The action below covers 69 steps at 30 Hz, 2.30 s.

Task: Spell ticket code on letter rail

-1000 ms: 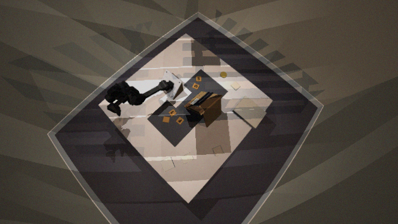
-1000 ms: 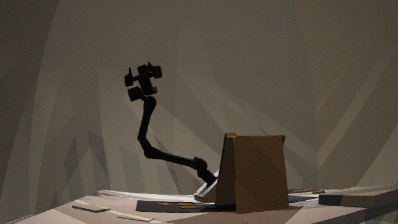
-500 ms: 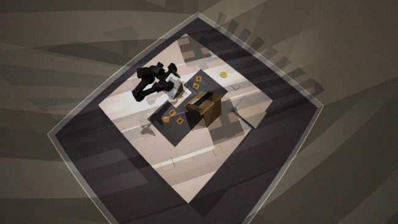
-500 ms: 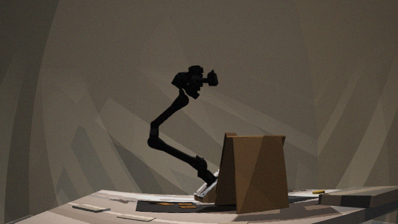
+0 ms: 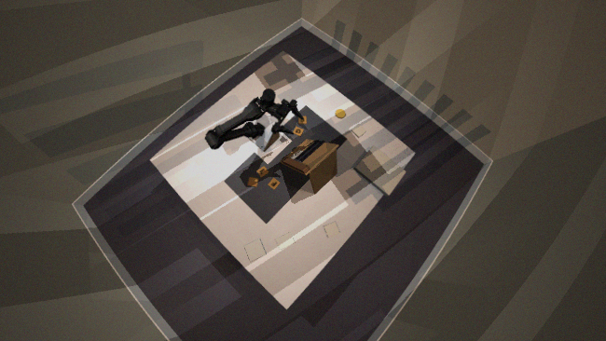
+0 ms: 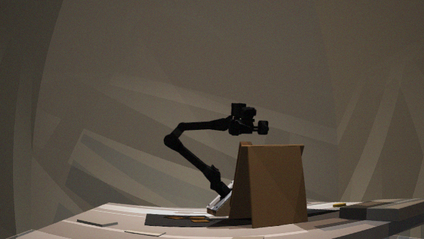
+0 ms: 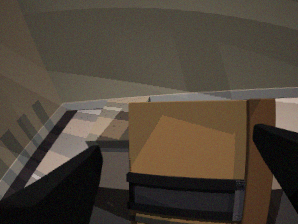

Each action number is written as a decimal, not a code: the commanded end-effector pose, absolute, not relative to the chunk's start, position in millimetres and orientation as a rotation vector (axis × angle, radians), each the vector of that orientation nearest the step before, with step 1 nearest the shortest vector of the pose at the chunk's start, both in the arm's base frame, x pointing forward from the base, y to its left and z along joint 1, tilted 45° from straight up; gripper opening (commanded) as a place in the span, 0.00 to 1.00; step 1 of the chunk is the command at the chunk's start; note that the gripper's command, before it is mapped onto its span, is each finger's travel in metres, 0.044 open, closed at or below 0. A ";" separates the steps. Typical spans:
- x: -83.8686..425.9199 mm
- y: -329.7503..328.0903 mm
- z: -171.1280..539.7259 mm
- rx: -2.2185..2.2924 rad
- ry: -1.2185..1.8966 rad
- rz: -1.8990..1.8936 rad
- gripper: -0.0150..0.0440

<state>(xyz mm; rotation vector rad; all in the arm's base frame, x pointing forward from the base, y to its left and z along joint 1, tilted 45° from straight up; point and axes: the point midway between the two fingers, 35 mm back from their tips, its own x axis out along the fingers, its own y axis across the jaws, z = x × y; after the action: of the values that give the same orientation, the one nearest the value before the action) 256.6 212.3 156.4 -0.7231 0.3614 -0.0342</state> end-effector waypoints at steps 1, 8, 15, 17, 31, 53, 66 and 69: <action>244.3 181.1 109.0 -0.751 0.440 -0.100 1.00; 207.0 95.1 39.6 -0.804 0.551 -0.280 1.00; 184.4 46.4 24.2 -0.838 0.569 -0.379 1.00; 184.4 46.4 24.2 -0.838 0.569 -0.379 1.00; 210.3 97.7 44.4 -1.263 0.834 -0.134 1.00; 245.5 163.6 136.2 -2.001 0.959 0.701 1.00; 244.9 170.0 132.9 -2.001 0.957 0.702 1.00; 242.1 190.0 121.0 -1.999 0.957 0.702 1.00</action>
<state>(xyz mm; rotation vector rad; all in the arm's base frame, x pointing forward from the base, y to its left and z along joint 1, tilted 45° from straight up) 244.0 175.2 129.0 -1.9996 0.9605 0.6963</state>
